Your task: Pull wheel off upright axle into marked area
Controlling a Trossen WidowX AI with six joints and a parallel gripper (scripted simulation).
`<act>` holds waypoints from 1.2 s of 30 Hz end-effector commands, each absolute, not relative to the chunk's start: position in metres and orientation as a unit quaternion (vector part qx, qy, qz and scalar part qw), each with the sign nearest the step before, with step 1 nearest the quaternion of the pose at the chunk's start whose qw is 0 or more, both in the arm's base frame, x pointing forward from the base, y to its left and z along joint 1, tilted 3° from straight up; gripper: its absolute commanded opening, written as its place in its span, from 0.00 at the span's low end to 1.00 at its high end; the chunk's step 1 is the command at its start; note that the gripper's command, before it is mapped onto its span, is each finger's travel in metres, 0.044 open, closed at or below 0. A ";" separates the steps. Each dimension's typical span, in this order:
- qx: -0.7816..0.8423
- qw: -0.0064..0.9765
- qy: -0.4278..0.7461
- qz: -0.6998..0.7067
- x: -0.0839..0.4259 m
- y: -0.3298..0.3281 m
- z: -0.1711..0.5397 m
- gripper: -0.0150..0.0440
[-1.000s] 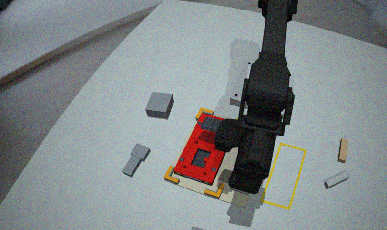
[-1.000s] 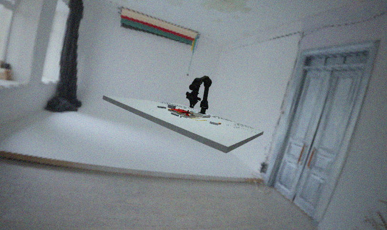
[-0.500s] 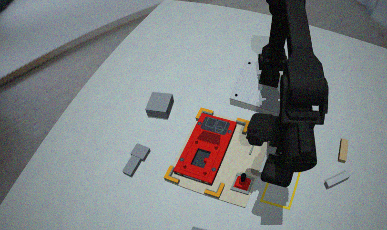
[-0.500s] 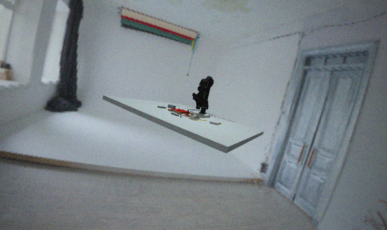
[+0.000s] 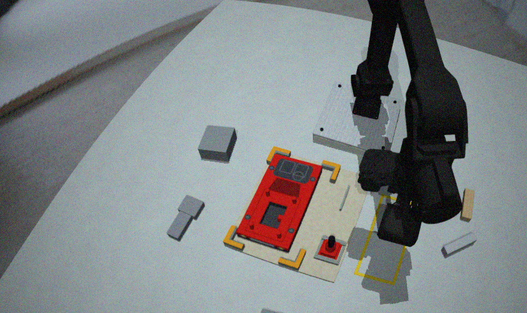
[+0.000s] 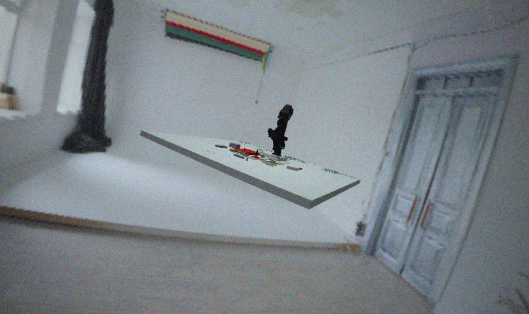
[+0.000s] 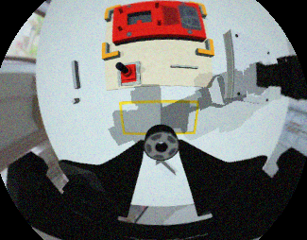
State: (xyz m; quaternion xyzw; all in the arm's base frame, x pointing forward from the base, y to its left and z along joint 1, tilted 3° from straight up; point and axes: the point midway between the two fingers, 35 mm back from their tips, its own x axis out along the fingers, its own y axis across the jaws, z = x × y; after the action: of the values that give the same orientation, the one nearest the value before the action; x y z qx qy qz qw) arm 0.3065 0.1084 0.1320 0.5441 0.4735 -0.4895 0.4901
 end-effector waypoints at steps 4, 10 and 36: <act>0.544 0.490 0.471 -0.492 0.306 0.108 0.118 0.25; 0.544 0.490 0.471 -0.492 0.311 0.110 0.090 0.25; 0.543 0.490 0.474 -0.491 0.311 0.111 0.039 0.74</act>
State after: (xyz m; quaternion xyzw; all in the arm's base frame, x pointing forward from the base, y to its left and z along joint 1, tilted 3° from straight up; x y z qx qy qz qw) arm 0.3111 0.1112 0.0368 0.5426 0.4743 -0.4910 0.4895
